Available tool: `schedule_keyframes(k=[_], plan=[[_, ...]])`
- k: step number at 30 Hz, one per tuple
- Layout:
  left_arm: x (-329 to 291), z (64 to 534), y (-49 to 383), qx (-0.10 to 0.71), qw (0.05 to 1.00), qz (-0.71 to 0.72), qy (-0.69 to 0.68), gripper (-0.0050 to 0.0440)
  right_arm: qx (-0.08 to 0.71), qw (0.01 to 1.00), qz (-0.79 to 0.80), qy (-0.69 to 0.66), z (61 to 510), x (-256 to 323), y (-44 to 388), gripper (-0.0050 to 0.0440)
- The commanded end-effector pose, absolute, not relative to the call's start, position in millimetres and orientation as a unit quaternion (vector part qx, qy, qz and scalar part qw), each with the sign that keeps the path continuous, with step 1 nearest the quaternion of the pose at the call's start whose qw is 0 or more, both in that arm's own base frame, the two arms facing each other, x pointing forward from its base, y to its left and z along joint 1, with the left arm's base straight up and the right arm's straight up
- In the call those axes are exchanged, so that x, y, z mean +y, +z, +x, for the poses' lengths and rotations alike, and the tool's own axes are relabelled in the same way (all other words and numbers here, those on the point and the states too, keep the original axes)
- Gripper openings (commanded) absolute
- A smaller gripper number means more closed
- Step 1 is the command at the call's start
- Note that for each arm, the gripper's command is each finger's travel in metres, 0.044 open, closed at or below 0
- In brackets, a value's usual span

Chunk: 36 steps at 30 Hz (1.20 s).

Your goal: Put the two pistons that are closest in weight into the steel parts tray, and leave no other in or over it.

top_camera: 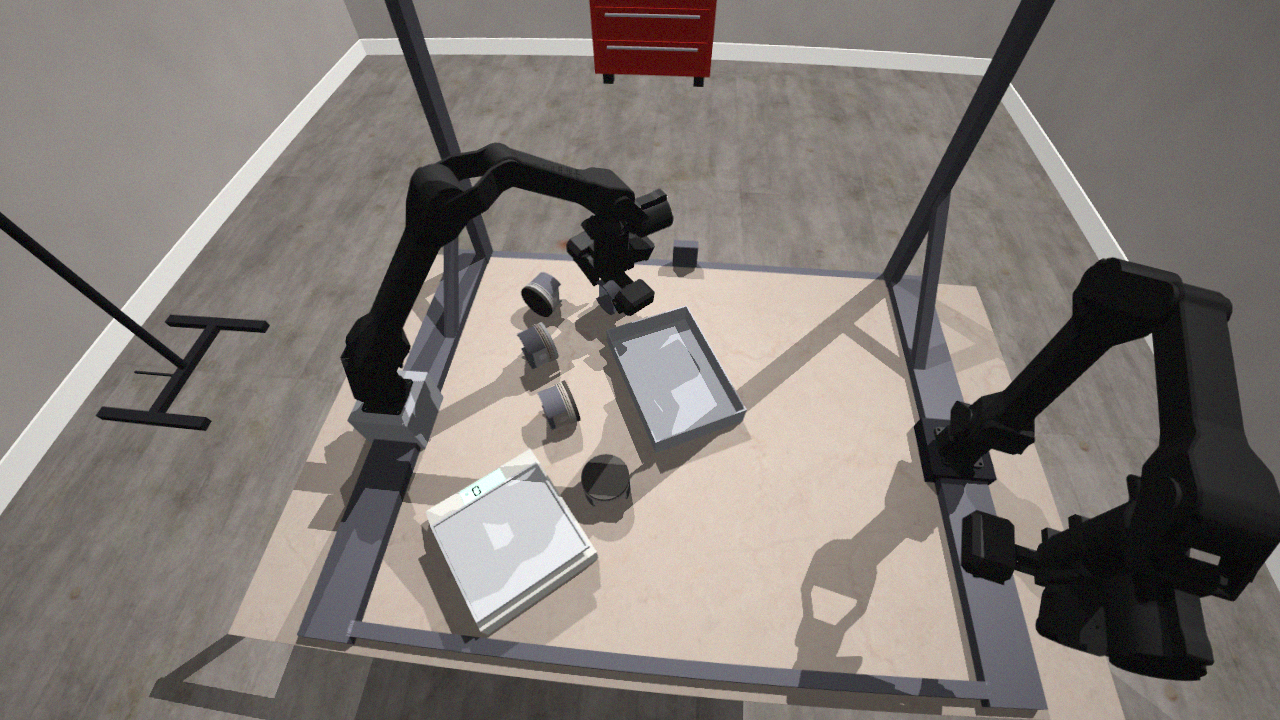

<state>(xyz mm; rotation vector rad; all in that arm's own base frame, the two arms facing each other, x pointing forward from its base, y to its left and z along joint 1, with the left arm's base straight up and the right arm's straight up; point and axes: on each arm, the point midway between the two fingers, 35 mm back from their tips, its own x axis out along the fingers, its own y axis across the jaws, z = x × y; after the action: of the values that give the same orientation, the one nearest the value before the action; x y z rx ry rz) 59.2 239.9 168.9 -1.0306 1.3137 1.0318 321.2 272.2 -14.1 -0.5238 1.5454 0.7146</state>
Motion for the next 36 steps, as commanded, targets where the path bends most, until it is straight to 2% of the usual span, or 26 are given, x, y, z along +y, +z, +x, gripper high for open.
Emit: schedule_keyframes(k=[1, 2, 31, 36], plan=[[244, 60, 174, 0.552, 0.561, -0.432, 0.440, 0.0400, 0.667, 0.635, -0.227, 0.317, 321, 278, -15, 0.0378], [244, 60, 174, 0.552, 0.561, -0.432, 0.440, 0.0400, 0.658, 0.643, -0.226, 0.319, 326, 280, -5, 0.0158], [244, 60, 174, 0.552, 0.561, -0.432, 0.440, 0.0400, 0.661, 0.640, -0.227, 0.318, 325, 279, -6, 0.0158], [244, 60, 174, 0.552, 0.561, -0.432, 0.440, 0.0400, 0.649, 0.652, -0.224, 0.322, 329, 283, 14, 0.0158]])
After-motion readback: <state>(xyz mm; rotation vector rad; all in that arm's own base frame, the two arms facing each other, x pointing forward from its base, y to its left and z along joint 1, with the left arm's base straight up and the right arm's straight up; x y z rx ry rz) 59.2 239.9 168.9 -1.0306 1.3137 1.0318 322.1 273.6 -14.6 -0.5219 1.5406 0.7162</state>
